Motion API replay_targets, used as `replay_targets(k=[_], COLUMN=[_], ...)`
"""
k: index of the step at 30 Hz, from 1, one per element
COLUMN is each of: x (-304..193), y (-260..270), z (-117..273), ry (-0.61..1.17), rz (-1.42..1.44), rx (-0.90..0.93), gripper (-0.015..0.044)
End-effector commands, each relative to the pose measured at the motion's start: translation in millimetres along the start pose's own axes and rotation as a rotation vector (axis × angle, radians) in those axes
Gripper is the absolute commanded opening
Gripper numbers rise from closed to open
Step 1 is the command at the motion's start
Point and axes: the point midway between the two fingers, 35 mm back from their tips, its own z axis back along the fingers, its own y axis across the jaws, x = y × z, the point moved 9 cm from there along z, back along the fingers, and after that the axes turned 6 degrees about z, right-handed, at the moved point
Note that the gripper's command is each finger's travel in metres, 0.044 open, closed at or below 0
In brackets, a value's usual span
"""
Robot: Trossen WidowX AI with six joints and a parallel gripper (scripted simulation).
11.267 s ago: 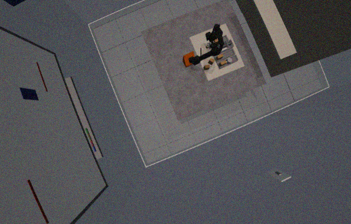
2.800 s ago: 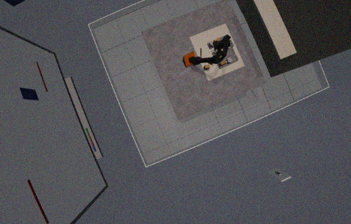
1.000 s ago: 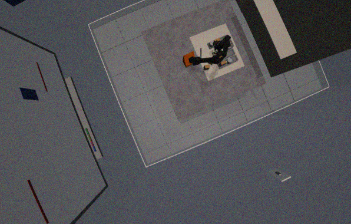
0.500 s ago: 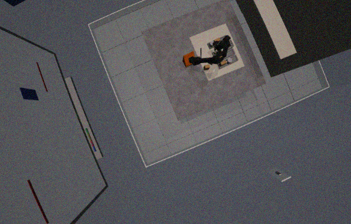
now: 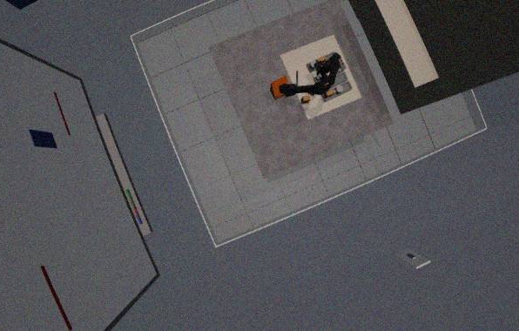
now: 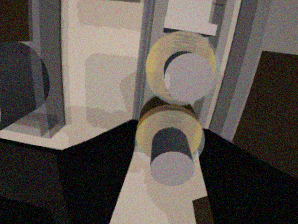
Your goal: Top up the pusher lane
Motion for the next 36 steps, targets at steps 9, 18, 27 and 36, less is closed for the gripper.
replay_targets(k=[9,18,27,36], x=[1.1,0.3,-0.9,-2.4], y=[-1.3,-1.3,-1.2,-1.0], z=[-4.7,-7.7,-9.5,-9.5], ry=[-0.009,-0.009,-0.009,-0.009], rz=[-0.007,-0.007,-0.007,-0.007], rx=[-0.011,-0.011,-0.011,-0.011], gripper=[0.0,0.0,0.0,0.0])
